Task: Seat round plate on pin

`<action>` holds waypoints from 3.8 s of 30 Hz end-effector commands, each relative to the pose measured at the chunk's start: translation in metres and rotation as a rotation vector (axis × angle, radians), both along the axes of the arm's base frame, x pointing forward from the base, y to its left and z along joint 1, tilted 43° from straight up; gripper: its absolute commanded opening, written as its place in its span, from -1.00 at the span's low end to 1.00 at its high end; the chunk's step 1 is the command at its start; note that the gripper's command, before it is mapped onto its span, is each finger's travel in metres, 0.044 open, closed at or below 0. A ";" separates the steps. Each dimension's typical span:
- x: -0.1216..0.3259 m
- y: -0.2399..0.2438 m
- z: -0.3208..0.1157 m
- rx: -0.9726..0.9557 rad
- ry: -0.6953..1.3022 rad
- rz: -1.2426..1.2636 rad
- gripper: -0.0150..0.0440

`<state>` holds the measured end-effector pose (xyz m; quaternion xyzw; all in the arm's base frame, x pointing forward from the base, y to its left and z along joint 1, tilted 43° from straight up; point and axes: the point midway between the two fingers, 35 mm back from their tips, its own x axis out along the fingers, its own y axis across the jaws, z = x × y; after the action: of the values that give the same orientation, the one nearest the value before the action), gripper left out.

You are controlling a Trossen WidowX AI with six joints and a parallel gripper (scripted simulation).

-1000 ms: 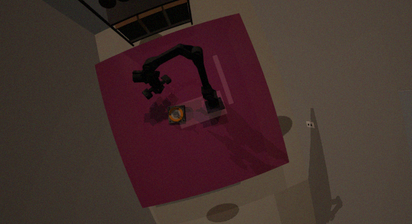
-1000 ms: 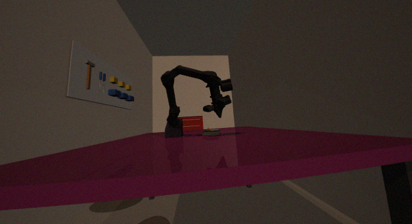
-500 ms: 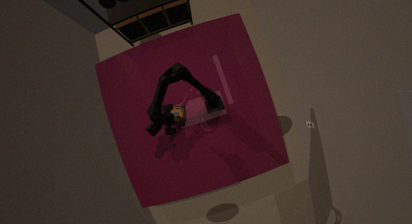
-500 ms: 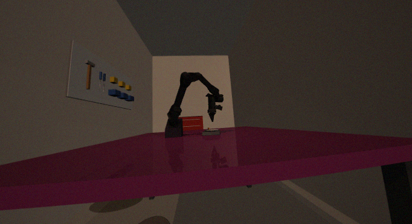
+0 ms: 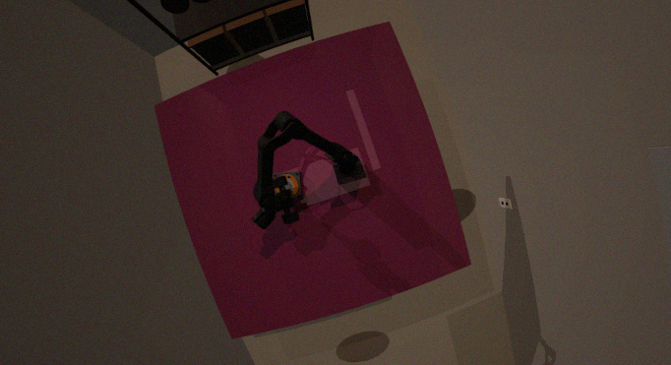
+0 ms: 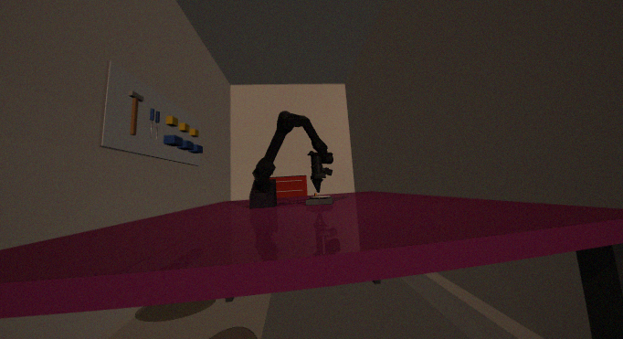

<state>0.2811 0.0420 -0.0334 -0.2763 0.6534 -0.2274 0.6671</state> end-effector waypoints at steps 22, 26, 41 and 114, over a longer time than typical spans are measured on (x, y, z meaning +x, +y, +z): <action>-0.022 -0.011 -0.005 -0.006 0.005 0.007 -0.49; -0.025 -0.012 -0.005 -0.006 0.005 0.007 -0.49; -0.032 -0.016 -0.002 -0.006 0.006 0.007 -0.49; -0.047 -0.059 0.039 -0.009 0.007 0.007 -0.49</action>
<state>0.2323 -0.0128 0.0015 -0.2798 0.6548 -0.2255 0.6649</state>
